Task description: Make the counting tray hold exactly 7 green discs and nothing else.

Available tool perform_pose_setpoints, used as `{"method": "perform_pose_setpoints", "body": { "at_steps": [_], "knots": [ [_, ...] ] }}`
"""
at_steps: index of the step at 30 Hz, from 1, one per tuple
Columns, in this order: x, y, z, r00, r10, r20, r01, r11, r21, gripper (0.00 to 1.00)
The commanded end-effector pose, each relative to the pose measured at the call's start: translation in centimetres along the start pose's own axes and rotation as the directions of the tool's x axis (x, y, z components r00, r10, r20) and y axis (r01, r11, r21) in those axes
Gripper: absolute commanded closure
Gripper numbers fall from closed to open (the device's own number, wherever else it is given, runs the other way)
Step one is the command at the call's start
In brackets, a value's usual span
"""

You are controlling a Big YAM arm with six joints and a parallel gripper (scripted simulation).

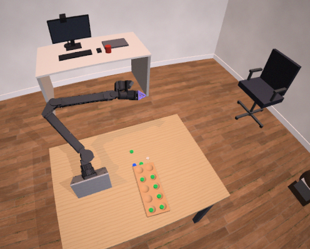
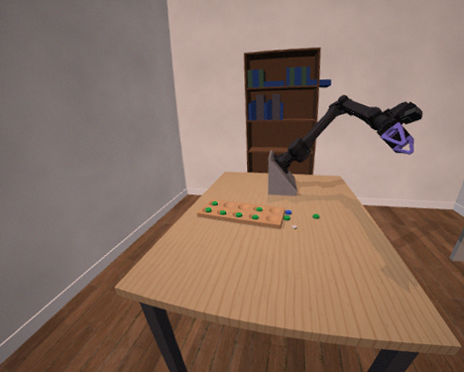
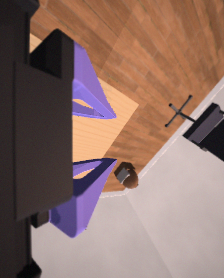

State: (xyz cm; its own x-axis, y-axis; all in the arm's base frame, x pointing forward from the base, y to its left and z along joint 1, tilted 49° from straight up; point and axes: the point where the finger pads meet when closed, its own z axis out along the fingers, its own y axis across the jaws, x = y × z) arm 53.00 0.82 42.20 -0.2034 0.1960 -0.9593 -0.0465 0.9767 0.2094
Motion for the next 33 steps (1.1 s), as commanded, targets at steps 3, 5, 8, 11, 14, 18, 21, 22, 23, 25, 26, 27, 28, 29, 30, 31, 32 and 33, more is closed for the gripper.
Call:
{"method": "perform_pose_setpoints", "body": {
  "at_steps": [3,5,8,11,14,18,21,22,23,25,26,27,28,29,30,31,32,33],
  "knots": [
    [2.8,-1.6,0.7,0.988,0.123,-0.091,-0.122,0.992,0.011,0.56],
    [2.8,-1.6,0.7,0.988,0.123,-0.091,-0.122,0.992,0.011,0.56],
    [-0.4,-0.2,0.7,0.993,0.11,-0.034,-0.111,0.994,-0.02,0.56],
    [-1.3,0.0,0.0,0.994,0.107,-0.01,-0.107,0.994,-0.024,0.56],
    [-0.5,-0.2,0.1,0.994,0.109,-0.023,-0.109,0.994,-0.02,0.56],
    [5.7,-1.8,1.2,0.959,0.222,-0.177,-0.222,0.975,0.016,0.56],
    [5.7,-1.8,1.2,0.959,0.222,-0.177,-0.222,0.975,0.016,0.56],
    [5.7,-1.8,1.2,0.959,0.222,-0.177,-0.222,0.975,0.016,0.56],
    [5.7,-1.8,1.2,0.959,0.222,-0.177,-0.222,0.975,0.016,0.56],
    [2.6,-0.2,1.3,0.971,0.205,-0.125,-0.21,0.977,-0.026,0.56],
    [2.3,-0.1,1.2,0.972,0.204,-0.12,-0.209,0.978,-0.027,0.56],
    [1.8,0.0,0.7,0.973,0.202,-0.108,-0.207,0.978,-0.031,0.56],
    [1.7,0.1,0.6,0.974,0.202,-0.106,-0.206,0.978,-0.032,0.56],
    [1.7,0.1,0.6,0.974,0.202,-0.106,-0.206,0.978,-0.032,0.56],
    [2.0,0.0,0.6,0.973,0.203,-0.111,-0.207,0.978,-0.03,0.56],
    [2.8,-0.2,0.7,0.971,0.205,-0.124,-0.209,0.978,-0.025,0.56],
    [3.0,-0.2,0.7,0.971,0.202,-0.126,-0.207,0.978,-0.024,0.56],
    [3.0,-0.2,0.7,0.971,0.201,-0.126,-0.205,0.978,-0.024,0.56]
  ]
}}
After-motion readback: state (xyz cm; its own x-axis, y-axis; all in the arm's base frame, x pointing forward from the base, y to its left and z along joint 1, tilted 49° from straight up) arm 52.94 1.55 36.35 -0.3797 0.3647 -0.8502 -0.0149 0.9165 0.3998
